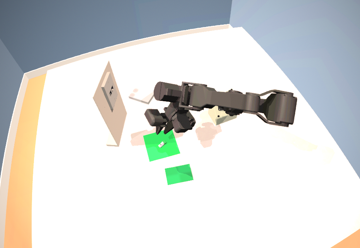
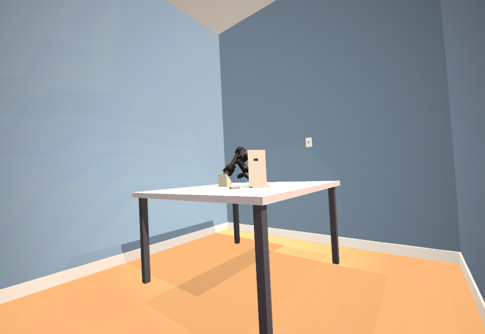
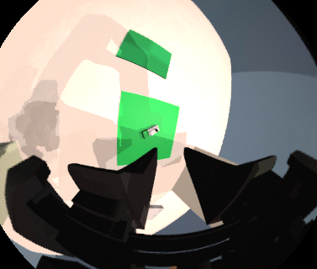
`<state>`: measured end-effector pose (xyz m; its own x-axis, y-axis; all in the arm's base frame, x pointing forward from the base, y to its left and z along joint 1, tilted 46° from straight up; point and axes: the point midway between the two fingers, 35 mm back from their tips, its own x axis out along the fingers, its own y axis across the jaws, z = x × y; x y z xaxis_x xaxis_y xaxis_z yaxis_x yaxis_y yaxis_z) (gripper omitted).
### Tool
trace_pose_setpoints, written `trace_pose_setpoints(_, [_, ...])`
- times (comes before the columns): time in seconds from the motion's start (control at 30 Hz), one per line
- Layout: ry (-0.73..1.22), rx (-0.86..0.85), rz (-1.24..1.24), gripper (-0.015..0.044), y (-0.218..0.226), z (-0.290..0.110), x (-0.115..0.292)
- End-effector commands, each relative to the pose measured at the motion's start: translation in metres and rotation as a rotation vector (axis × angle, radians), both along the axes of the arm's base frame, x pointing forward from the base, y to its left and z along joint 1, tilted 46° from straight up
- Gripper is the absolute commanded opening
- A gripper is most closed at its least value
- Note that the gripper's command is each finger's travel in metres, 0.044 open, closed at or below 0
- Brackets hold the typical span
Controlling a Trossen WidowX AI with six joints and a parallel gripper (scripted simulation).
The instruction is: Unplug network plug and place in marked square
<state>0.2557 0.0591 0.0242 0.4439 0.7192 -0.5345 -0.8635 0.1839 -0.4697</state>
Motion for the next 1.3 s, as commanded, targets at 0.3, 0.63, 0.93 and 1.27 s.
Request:
trace_pose_setpoints(0.3, [-0.008,-0.002,0.004,0.0156,-0.011,0.010,0.003])
trace_pose_setpoints(0.63, [-0.008,-0.002,0.004,0.0156,-0.018,0.018,0.004])
trace_pose_setpoints(0.93, [-0.009,0.000,0.003,0.0156,-0.025,0.025,0.004])
trace_pose_setpoints(1.27, [-0.011,0.004,0.002,0.0156,-0.032,0.034,0.003])
